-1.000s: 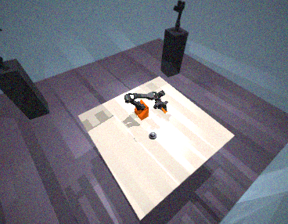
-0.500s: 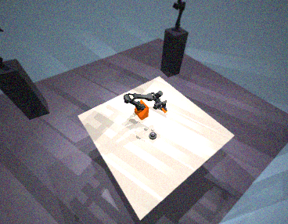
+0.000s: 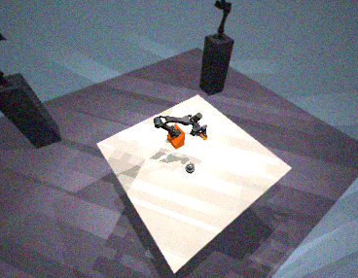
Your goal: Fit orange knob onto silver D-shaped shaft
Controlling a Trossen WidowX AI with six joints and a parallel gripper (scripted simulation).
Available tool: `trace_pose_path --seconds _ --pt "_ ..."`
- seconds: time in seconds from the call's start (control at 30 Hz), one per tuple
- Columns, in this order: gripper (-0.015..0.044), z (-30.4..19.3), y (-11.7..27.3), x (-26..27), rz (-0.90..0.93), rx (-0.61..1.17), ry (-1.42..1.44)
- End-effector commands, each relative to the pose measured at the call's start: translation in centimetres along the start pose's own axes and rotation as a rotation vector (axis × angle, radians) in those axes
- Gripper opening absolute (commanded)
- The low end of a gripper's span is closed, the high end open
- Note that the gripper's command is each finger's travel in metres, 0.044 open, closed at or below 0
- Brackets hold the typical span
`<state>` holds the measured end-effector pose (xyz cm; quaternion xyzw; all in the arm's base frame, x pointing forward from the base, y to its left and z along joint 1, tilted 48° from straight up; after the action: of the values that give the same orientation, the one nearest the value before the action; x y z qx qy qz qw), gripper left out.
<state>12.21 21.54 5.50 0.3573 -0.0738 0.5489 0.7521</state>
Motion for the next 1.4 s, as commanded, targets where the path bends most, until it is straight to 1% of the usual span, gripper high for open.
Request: trace_pose_path --seconds 0.0,0.57,0.73,0.9,1.37 --pt "0.0 0.0 0.0 0.2 0.002 0.002 -0.01" --pt "0.0 0.0 0.0 0.0 0.01 0.001 -0.012" --pt "0.0 0.0 -0.3 0.1 -0.018 0.0 -0.014" --pt "0.0 0.0 -1.0 0.4 -0.098 0.002 -0.015" --pt "0.0 0.0 -3.9 1.7 -0.403 0.007 -0.016"
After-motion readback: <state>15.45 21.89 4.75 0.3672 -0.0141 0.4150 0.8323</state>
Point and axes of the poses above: the point midway between the two fingers, 35 mm back from their tips, its own y axis back along the fingers, its own x axis across the jaws, z = x × y, the point moved 10 cm from there along y, back along the fingers
